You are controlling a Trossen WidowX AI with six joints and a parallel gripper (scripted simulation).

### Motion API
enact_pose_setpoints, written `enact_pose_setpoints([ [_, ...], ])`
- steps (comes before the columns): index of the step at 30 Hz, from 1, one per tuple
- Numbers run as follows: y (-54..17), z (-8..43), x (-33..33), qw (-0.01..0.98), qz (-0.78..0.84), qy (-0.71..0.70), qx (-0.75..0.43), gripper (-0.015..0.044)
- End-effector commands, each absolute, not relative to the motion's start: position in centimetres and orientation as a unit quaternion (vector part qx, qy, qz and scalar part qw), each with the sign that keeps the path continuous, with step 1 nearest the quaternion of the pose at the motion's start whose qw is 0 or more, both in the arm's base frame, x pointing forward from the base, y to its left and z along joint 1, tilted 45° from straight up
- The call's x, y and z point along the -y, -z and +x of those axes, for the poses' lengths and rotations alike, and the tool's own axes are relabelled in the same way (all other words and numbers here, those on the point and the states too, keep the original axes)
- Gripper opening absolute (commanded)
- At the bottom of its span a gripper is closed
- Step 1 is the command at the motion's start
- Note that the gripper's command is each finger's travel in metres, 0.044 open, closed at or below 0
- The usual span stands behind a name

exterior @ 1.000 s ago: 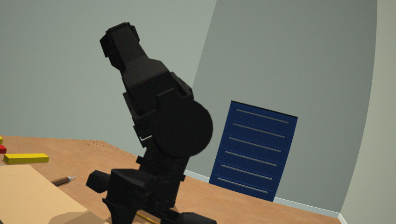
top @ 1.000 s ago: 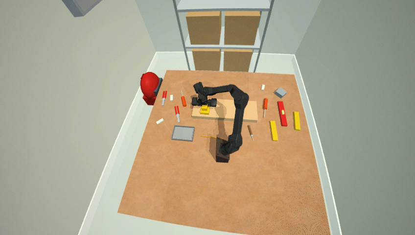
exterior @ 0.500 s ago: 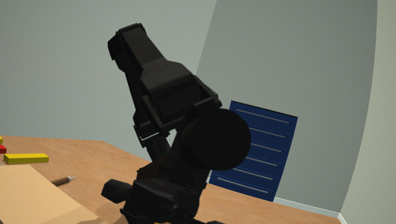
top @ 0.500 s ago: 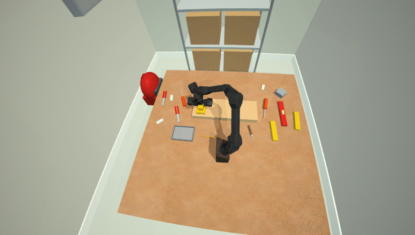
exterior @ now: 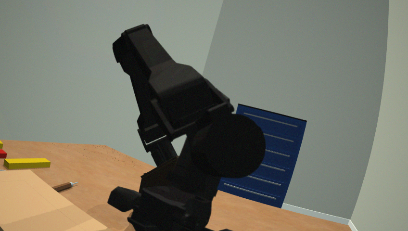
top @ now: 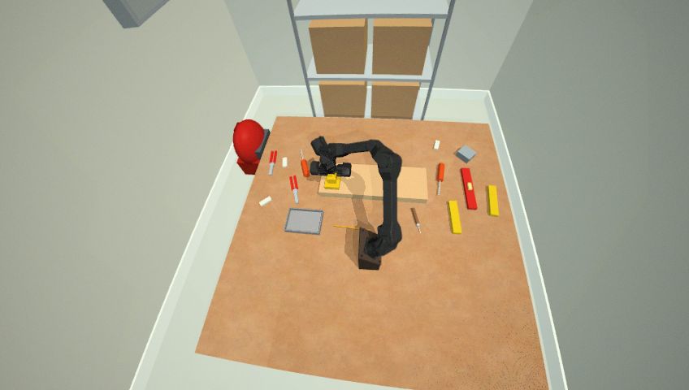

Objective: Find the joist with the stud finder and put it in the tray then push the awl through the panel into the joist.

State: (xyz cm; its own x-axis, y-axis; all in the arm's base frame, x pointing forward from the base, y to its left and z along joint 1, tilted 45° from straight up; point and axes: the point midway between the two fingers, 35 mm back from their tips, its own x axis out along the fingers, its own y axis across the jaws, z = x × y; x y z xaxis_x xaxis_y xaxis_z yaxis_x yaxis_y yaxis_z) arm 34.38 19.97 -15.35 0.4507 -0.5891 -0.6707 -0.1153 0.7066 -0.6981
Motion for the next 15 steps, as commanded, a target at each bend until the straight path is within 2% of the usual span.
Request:
enact_pose_setpoints([
  [1,15.2,34.4,-19.7,0.776,-0.351,0.153,-0.502,0.0000],
  [15,13.1,34.8,-17.6,0.775,-0.351,0.153,-0.502,0.0000],
])
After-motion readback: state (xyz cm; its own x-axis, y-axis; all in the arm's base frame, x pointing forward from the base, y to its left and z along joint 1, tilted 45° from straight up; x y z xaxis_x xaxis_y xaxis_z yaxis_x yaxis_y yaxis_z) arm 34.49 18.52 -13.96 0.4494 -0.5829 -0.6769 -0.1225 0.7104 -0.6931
